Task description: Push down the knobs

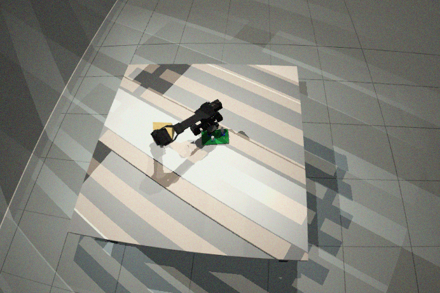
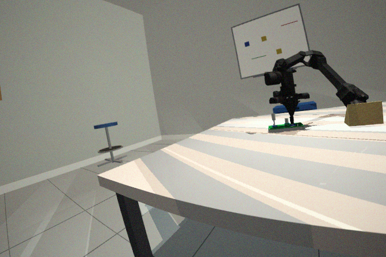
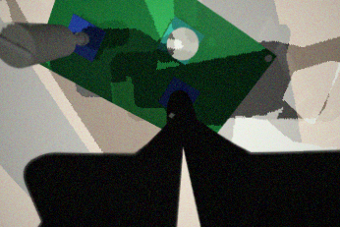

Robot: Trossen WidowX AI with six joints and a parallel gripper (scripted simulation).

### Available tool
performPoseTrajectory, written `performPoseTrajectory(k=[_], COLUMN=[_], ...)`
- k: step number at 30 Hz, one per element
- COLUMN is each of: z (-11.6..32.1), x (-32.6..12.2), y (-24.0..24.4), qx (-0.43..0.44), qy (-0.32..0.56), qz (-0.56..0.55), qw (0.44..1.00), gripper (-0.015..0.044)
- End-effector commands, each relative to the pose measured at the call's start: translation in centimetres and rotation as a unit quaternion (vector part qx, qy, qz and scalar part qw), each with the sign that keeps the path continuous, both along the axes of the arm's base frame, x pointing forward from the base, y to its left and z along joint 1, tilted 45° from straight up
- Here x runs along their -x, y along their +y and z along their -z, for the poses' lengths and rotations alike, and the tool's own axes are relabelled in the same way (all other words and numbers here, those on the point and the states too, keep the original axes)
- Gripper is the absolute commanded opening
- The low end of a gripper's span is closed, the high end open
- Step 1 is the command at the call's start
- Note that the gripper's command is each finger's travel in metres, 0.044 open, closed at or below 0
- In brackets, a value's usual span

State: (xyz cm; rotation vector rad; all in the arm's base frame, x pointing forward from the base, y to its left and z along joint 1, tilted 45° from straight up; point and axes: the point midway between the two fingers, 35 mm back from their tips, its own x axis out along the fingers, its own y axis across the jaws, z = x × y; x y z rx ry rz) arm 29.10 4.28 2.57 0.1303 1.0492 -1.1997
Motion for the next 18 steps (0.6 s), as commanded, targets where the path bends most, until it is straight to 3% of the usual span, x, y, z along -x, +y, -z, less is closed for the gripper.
performPoseTrajectory(k=[1, 18], z=[0.51, 0.19], x=[-0.19, -0.22], y=[-0.70, -0.37], qx=[0.003, 0.003], qy=[0.001, 0.001], qz=[0.006, 0.006], qw=[1.000, 1.000], gripper=[0.0000, 0.0000])
